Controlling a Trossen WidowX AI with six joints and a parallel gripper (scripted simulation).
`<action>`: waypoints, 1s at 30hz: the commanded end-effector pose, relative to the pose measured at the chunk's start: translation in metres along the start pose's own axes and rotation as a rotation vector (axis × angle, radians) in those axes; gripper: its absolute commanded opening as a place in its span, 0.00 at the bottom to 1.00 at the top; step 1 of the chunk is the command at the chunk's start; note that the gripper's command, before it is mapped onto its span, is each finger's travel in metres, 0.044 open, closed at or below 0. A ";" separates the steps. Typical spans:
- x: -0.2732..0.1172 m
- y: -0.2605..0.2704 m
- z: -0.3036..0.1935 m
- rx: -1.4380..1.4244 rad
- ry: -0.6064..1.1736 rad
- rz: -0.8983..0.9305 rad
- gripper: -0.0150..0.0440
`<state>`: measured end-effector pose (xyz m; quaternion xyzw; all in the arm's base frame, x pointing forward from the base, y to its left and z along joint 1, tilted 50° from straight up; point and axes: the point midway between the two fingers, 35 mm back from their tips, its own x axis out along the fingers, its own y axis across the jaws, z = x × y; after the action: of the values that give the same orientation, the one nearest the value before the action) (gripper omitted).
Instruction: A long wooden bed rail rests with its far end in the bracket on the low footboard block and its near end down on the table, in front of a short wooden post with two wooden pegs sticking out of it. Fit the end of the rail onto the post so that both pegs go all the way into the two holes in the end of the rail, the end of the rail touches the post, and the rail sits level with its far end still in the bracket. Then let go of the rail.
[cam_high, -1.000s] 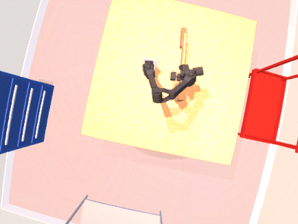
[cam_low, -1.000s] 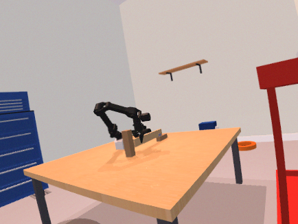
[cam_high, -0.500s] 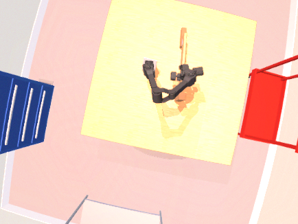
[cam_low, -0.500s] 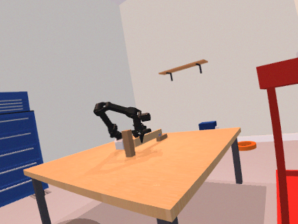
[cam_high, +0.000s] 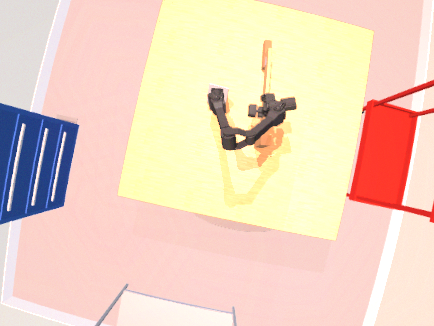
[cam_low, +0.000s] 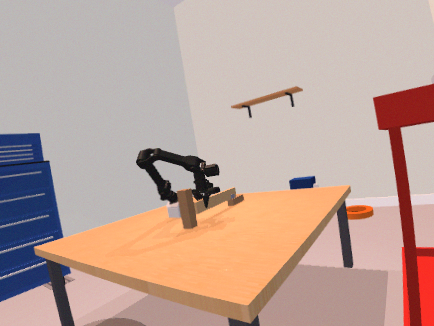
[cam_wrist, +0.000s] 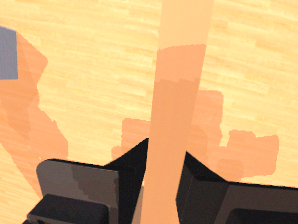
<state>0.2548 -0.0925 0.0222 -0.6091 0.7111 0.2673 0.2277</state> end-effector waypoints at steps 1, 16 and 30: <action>-0.001 0.000 0.001 -0.001 -0.004 -0.001 0.25; 0.001 0.000 -0.004 -0.001 -0.004 -0.001 0.25; 0.001 0.000 -0.008 -0.001 -0.004 -0.001 0.25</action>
<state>0.2543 -0.0977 0.0264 -0.6085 0.7106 0.2688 0.2293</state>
